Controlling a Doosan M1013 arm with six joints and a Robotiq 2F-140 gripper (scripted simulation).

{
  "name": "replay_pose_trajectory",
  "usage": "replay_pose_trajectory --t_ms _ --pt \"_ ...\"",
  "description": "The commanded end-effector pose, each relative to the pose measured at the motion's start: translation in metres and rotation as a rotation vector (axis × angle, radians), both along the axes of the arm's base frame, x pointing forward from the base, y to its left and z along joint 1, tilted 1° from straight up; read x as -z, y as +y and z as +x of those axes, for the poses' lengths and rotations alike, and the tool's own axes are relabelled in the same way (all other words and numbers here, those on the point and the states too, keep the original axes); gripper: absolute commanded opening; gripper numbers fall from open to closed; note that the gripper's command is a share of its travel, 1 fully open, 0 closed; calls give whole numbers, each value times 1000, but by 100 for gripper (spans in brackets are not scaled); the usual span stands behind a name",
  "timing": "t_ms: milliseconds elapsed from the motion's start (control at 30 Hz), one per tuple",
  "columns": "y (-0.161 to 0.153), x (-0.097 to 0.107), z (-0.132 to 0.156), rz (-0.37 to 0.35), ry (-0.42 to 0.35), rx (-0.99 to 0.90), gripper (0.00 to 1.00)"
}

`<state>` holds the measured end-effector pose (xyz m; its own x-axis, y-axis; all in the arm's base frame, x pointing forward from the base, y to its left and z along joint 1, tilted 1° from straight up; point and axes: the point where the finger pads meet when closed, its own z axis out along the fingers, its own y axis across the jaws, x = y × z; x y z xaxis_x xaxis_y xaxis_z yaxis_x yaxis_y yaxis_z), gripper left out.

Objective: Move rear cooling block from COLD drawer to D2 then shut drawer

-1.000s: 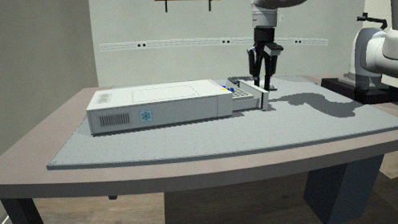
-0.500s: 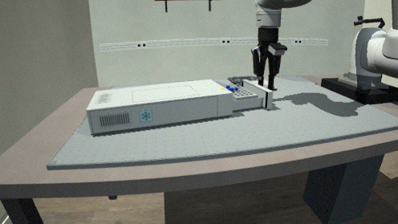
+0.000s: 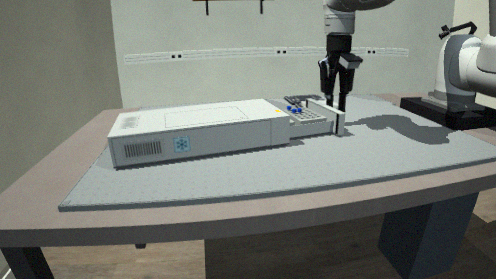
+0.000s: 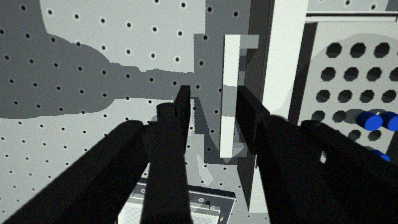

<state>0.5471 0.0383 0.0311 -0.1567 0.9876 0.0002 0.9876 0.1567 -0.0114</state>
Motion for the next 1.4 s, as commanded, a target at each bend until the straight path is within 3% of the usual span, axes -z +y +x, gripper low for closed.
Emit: replay_pose_trajectory --t_ms 0,1367 --pt "-2 0 -4 1 0 1 34" --pt "-9 -1 -51 1 0 1 34"
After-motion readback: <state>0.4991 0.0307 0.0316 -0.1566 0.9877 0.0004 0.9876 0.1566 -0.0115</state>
